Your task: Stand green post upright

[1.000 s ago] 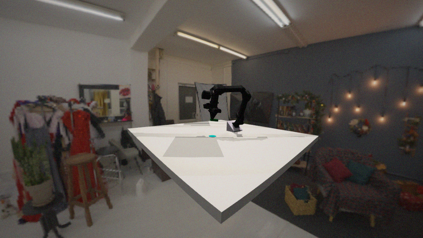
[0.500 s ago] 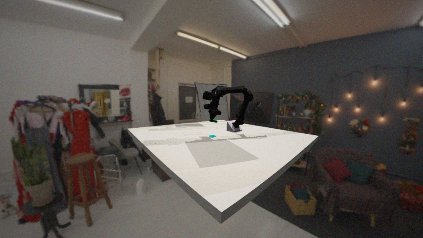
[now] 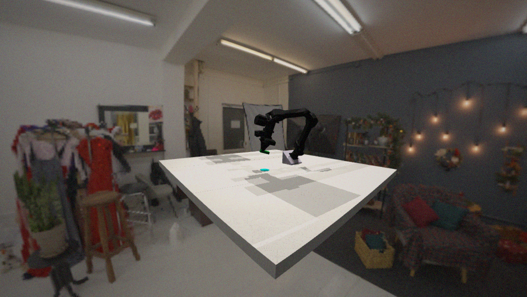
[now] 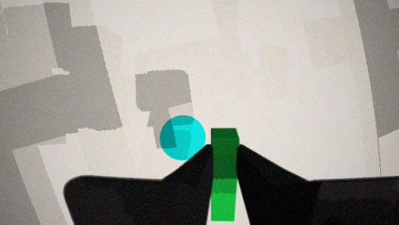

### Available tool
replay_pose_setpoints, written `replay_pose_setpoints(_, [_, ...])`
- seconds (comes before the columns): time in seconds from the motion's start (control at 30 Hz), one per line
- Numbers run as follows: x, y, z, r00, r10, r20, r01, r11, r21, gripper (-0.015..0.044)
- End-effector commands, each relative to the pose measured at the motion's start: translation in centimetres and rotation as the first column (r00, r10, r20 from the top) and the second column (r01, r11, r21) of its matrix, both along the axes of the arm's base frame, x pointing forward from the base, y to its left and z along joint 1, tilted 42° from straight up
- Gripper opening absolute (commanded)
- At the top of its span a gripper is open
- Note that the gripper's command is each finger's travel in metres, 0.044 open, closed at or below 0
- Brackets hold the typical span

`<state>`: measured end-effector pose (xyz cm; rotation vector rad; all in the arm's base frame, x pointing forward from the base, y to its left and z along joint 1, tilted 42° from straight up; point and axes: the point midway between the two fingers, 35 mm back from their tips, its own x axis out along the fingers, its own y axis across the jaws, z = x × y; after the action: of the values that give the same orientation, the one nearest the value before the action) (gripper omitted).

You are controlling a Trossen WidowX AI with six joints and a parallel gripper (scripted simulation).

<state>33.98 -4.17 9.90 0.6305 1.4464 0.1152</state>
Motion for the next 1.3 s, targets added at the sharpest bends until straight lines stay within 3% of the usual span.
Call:
replay_pose_setpoints(0.0, [-0.2,0.0,-0.2,1.000,-0.013,0.007,0.013,1.000,-0.023,0.0023])
replay_pose_setpoints(1.27, [0.3,0.2,-1.3,0.981,-0.093,0.170,0.122,0.978,-0.172,0.0023])
